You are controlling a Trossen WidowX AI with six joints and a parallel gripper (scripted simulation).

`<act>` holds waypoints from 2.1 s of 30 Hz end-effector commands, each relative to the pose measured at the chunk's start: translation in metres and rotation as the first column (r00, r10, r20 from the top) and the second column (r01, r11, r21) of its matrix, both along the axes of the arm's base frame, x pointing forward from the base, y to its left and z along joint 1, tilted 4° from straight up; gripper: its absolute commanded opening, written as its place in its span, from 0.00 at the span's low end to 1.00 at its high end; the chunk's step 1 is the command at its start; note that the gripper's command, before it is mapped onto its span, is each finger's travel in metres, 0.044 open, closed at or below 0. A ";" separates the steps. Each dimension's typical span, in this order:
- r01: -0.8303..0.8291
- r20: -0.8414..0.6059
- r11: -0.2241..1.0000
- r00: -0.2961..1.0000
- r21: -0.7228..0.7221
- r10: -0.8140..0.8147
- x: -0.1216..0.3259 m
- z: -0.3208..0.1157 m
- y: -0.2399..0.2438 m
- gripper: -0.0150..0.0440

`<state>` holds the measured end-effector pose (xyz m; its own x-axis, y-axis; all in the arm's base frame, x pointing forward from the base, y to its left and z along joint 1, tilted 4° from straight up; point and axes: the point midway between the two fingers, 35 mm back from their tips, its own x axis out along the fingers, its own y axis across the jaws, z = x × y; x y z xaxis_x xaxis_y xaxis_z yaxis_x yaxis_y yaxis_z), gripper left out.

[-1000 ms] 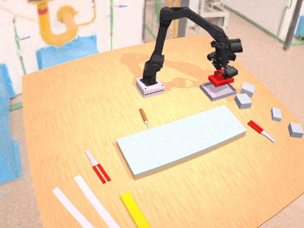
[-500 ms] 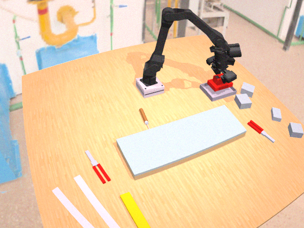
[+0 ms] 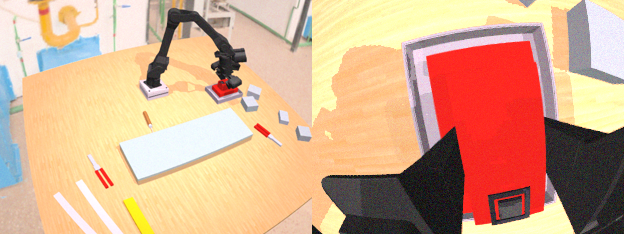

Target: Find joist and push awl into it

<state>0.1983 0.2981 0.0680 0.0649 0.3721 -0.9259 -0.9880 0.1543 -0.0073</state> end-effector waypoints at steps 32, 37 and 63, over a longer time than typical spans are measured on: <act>0.000 -0.002 1.000 1.000 -0.004 0.000 -0.002 0.080 -0.009 1.00; 0.082 -0.005 0.996 0.997 -0.021 -0.082 0.017 0.061 -0.027 1.00; 0.918 -0.121 0.170 0.135 -0.358 -0.983 -0.007 -0.016 -0.386 1.00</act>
